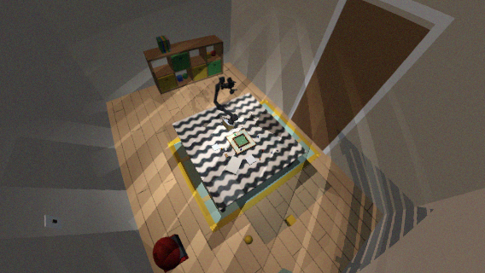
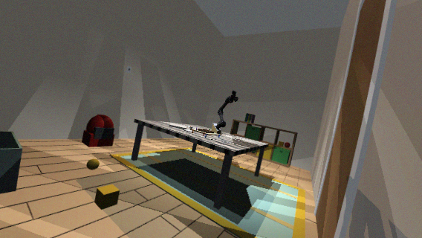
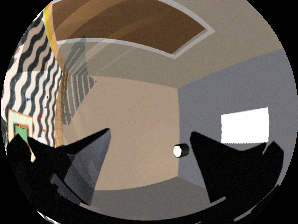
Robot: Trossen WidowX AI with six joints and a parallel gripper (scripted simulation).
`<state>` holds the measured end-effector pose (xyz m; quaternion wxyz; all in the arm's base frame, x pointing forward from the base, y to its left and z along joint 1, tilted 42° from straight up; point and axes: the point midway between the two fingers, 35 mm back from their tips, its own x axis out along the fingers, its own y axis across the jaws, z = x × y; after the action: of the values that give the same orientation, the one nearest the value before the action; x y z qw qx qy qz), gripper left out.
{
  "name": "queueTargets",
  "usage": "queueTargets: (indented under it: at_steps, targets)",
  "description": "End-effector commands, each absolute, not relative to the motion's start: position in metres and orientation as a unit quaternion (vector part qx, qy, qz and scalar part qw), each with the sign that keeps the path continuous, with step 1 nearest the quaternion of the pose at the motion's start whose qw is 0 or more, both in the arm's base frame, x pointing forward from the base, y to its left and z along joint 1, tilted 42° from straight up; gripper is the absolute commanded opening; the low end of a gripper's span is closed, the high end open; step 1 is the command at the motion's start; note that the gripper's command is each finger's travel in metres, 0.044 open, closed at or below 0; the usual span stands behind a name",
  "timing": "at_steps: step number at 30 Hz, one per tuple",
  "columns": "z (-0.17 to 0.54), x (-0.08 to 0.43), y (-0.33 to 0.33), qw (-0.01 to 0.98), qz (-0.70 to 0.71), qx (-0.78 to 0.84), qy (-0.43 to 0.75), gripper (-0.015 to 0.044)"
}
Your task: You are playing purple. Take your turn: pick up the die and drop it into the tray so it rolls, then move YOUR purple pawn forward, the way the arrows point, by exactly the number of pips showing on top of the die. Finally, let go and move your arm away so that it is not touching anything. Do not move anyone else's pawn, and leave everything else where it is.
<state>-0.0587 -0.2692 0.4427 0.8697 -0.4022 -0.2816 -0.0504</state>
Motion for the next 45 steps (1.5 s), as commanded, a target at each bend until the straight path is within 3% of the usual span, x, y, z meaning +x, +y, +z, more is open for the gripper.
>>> queueTargets:
  at_steps: [1,5,13,24,35,45]
  targets:
    - [0.445,-0.059,-0.267,0.869,-0.050,-0.405,-0.280,0.0374]
    - [0.479,-0.054,-0.215,0.850,-0.039,-0.460,-0.252,0.0275]
    - [0.528,-0.004,-0.100,0.812,0.003,-0.561,-0.162,0.0275]
    - [0.506,0.139,0.011,0.771,0.087,-0.630,0.028,0.0275]
    - [0.428,0.275,0.029,0.746,0.170,-0.610,0.204,0.0275]
    - [0.292,0.388,-0.025,0.734,0.238,-0.496,0.397,0.0275]
